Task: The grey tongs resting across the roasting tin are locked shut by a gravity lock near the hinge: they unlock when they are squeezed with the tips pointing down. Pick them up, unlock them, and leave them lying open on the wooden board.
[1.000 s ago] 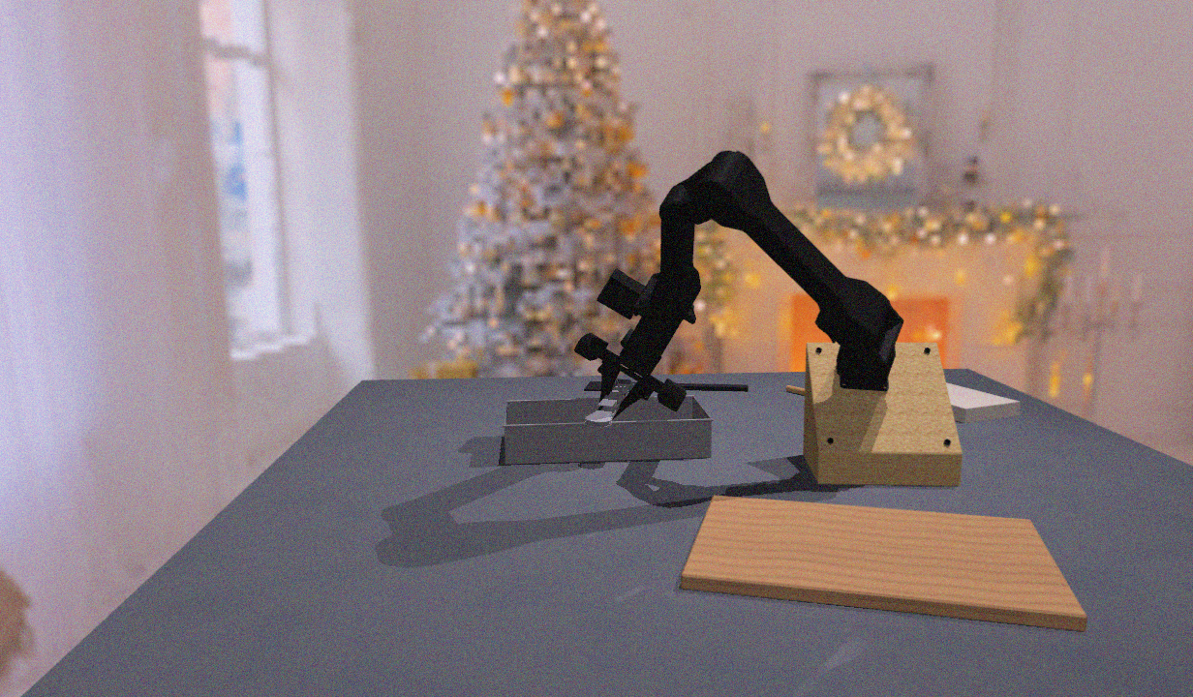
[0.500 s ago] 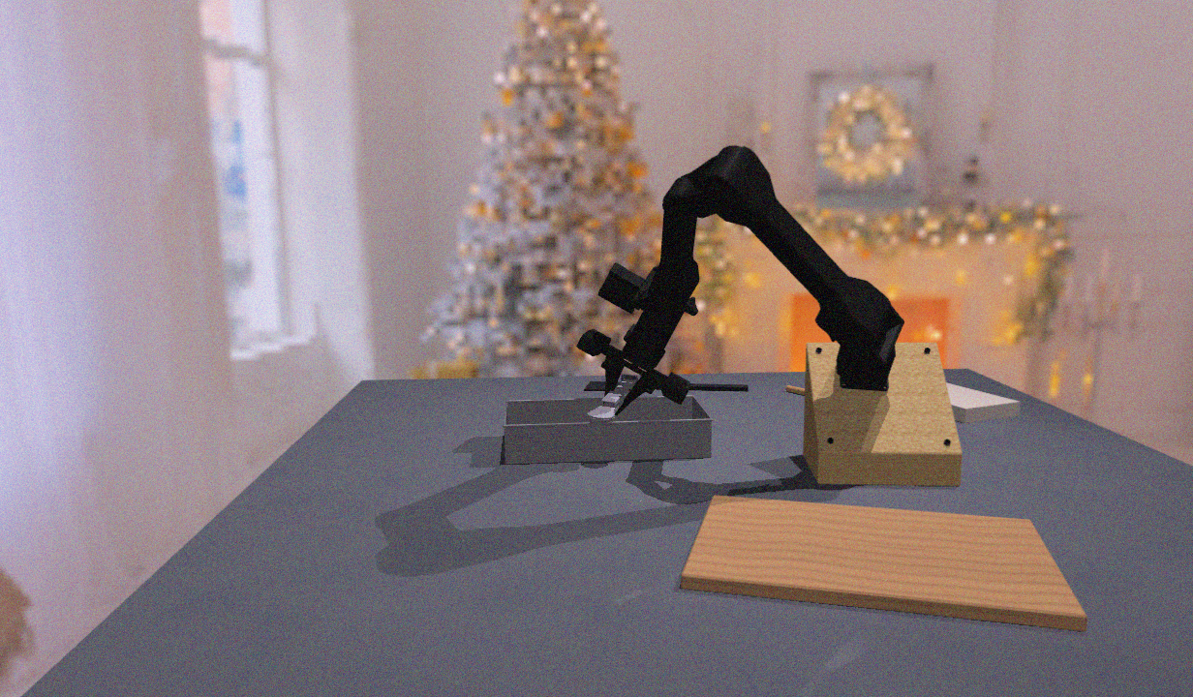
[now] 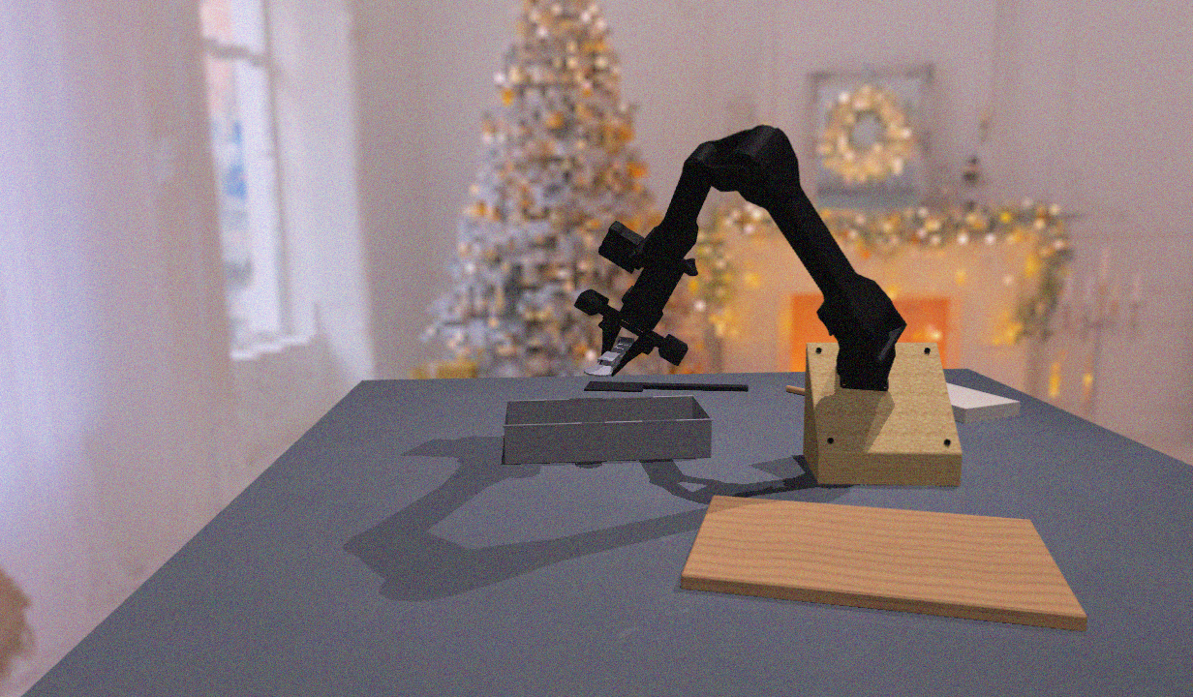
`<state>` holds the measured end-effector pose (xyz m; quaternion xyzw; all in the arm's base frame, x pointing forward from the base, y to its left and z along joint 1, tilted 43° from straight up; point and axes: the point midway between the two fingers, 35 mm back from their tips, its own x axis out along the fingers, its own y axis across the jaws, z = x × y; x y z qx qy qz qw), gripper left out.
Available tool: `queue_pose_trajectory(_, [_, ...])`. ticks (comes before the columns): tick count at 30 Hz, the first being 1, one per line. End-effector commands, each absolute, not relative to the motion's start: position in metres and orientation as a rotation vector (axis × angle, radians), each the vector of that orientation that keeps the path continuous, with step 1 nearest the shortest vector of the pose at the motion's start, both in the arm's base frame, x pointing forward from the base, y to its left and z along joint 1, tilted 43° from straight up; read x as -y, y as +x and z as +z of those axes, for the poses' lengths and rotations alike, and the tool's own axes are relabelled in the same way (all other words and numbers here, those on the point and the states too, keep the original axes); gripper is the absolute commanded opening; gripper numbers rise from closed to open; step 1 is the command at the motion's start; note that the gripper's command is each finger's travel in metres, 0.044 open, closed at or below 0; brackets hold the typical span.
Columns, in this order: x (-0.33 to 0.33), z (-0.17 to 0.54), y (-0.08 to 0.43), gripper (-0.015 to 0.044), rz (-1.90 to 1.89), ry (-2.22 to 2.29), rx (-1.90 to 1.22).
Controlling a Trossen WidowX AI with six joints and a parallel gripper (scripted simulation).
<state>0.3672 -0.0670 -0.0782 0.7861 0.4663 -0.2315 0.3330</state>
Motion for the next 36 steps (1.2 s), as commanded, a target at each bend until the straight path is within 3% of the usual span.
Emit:
queue_pose_trajectory(1, [0.07, -0.074, 0.369, -0.015, -0.591, 2.053, -1.21])
queue_pose_trajectory(36, [0.068, -0.08, 0.362, -0.015, -0.591, 1.628, -1.687])
